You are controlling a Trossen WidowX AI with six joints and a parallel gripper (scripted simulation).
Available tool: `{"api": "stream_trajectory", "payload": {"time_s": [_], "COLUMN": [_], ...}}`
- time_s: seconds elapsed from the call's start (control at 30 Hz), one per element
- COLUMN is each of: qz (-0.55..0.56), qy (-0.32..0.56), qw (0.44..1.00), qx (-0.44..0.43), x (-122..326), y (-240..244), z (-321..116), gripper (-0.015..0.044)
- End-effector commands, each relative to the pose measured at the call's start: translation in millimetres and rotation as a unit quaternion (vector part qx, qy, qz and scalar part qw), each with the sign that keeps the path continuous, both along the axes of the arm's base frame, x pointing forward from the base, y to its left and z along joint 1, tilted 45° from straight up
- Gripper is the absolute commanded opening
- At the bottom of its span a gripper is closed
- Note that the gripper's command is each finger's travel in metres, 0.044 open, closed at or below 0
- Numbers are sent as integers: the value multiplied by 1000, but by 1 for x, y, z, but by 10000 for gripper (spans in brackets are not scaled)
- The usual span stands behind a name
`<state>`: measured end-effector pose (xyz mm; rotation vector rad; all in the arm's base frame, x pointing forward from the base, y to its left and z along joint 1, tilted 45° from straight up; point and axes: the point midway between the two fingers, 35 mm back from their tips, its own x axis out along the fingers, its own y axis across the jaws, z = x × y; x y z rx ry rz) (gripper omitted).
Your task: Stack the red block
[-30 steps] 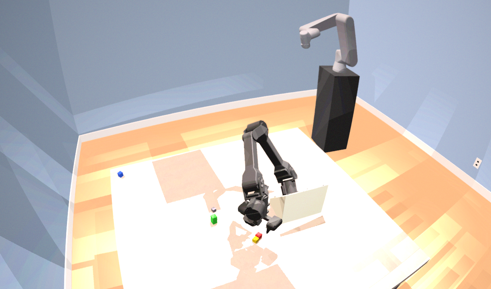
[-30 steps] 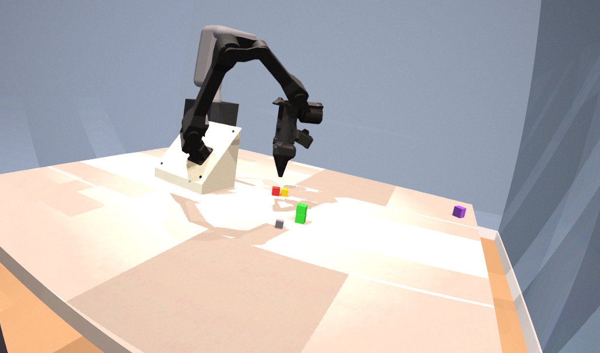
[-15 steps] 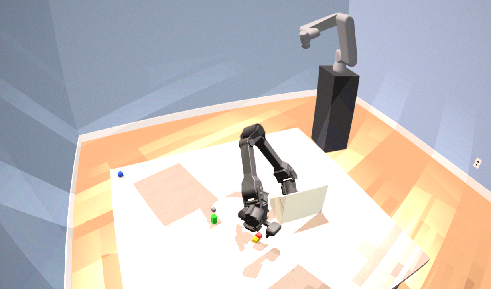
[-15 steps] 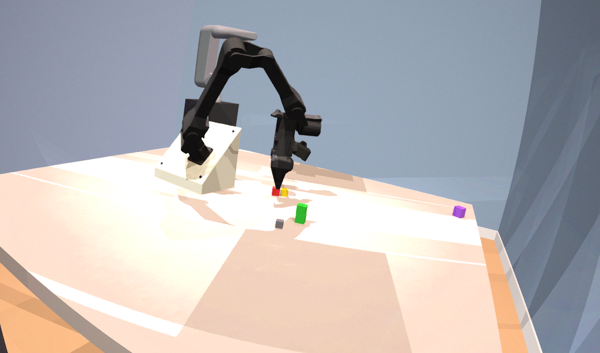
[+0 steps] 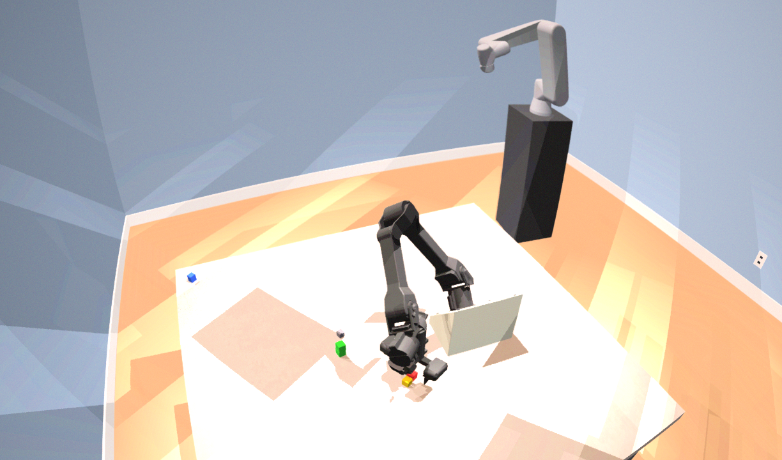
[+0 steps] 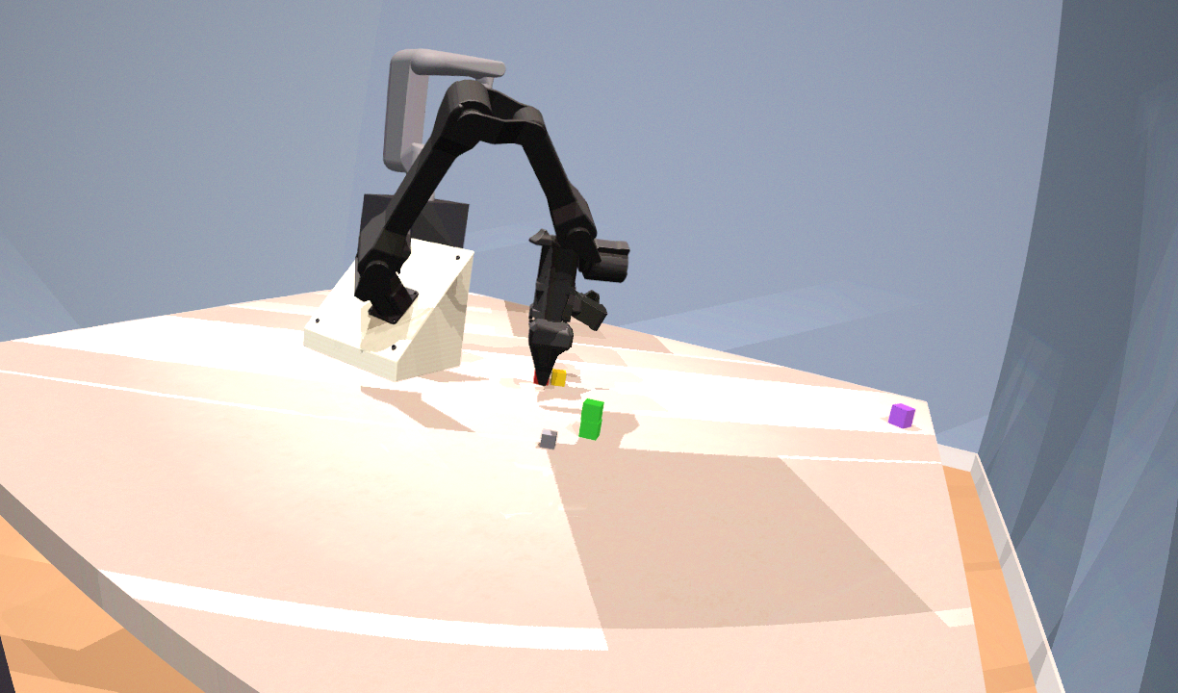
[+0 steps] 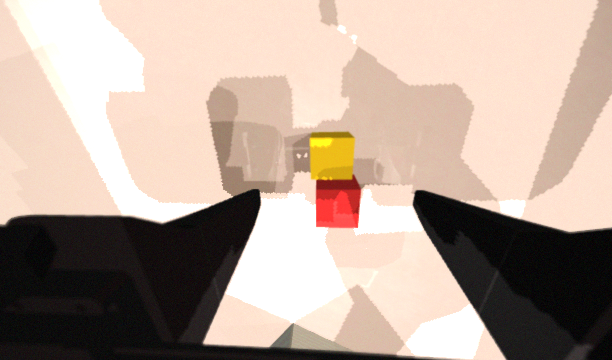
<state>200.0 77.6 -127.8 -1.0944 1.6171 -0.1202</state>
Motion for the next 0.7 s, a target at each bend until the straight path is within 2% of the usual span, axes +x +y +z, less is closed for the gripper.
{"api": "stream_trajectory", "payload": {"time_s": [0.0,0.3,0.67], "qz": [3,3,3], "qy": [1,1,1], "qw": [1000,1000,1000], "qx": [-2,-2,-2], "x": [0,0,0], "y": [-2,-1,-1], "z": [-1,-1,-1], "gripper": [440,440,151]}}
